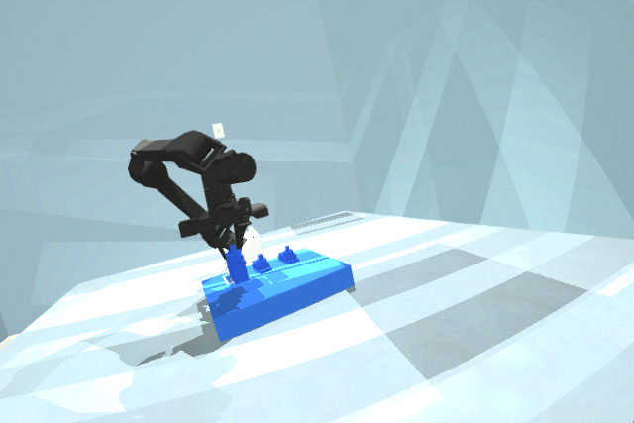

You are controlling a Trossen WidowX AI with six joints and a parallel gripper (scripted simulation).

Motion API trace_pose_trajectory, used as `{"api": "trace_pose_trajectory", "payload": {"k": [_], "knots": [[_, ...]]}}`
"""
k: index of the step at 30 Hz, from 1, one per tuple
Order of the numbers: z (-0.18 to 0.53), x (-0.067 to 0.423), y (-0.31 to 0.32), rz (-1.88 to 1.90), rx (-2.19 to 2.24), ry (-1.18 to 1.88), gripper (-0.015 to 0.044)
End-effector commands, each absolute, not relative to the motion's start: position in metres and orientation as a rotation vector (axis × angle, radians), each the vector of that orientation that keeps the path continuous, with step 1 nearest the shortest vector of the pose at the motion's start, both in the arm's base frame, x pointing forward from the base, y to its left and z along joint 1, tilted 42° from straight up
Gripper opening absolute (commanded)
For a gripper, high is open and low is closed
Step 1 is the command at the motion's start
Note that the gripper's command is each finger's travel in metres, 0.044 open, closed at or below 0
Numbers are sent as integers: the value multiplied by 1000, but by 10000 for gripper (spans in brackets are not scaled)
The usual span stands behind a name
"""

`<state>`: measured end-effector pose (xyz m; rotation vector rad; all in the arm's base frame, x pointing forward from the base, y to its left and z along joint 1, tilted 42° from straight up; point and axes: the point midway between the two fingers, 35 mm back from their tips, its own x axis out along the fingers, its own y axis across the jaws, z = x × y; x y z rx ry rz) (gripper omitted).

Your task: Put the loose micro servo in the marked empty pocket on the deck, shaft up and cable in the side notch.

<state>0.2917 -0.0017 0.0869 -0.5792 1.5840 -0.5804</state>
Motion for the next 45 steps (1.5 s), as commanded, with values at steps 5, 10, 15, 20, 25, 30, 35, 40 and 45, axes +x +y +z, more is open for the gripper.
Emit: {"api": "trace_pose_trajectory", "payload": {"k": [5,10,15,20,25,30,35,40,45], "knots": [[93,261,2,-574,-572,1565,0],[94,238,3,-573,-572,1567,0],[95,215,4,-573,-573,1568,0],[96,199,4,-575,-572,1569,0],[94,199,2,-575,-572,1569,0],[88,199,-3,-575,-572,1568,0],[82,198,-8,-575,-572,1568,0],[81,198,-9,-575,-572,1568,0],[81,198,-9,-575,-572,1568,0]]}}
